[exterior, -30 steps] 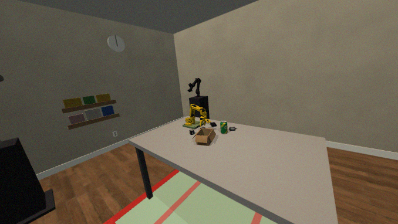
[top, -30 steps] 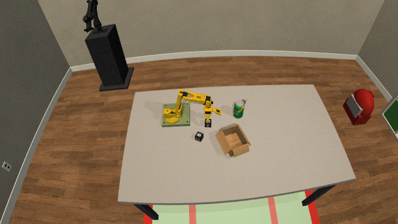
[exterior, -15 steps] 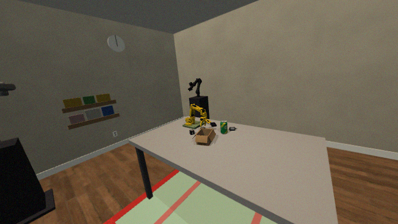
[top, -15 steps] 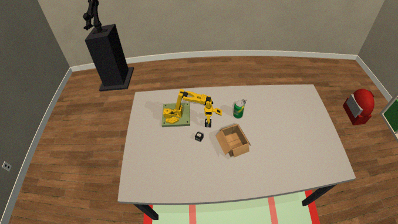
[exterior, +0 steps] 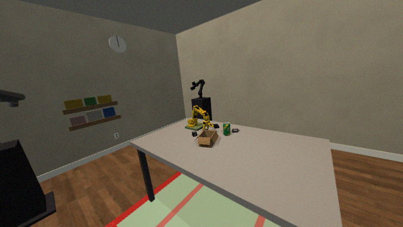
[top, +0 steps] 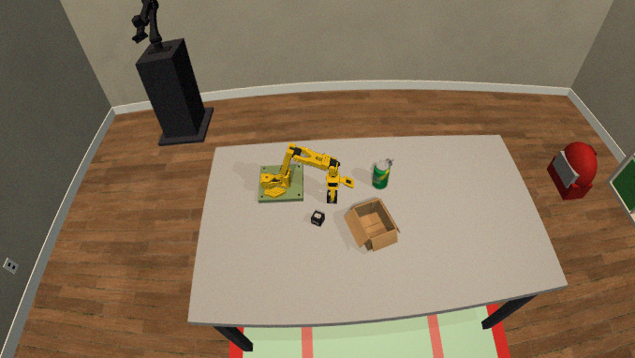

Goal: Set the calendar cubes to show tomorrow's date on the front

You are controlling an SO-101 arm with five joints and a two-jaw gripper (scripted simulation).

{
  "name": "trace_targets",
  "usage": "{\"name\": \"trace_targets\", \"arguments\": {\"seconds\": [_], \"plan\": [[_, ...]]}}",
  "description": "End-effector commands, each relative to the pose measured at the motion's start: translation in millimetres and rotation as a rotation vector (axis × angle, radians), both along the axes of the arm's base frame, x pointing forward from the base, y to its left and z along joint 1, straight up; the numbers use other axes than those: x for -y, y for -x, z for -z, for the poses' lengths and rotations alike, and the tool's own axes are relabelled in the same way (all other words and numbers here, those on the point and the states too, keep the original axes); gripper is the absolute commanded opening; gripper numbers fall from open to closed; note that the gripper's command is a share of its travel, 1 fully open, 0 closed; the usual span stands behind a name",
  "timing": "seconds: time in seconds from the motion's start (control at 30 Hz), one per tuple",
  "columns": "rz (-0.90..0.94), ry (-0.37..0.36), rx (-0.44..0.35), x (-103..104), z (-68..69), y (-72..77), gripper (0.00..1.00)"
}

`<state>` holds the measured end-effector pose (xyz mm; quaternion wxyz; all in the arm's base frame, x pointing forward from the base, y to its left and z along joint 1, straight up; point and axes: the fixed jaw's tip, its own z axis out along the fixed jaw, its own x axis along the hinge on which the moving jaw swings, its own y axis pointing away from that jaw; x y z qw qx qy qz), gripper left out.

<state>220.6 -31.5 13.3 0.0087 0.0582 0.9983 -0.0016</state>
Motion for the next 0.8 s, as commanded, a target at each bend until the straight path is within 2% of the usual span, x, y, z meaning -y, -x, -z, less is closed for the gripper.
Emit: {"name": "trace_targets", "arguments": {"seconds": [0.0,0.3,0.77], "plan": [[-0.001,-0.004,-0.018,-2.5,7.1,2.3,0.35],[-0.001,-0.004,-0.018,-2.6,14.6,3.1,0.35],[-0.001,-0.004,-0.018,-2.5,15.4,3.2,0.35]]}}
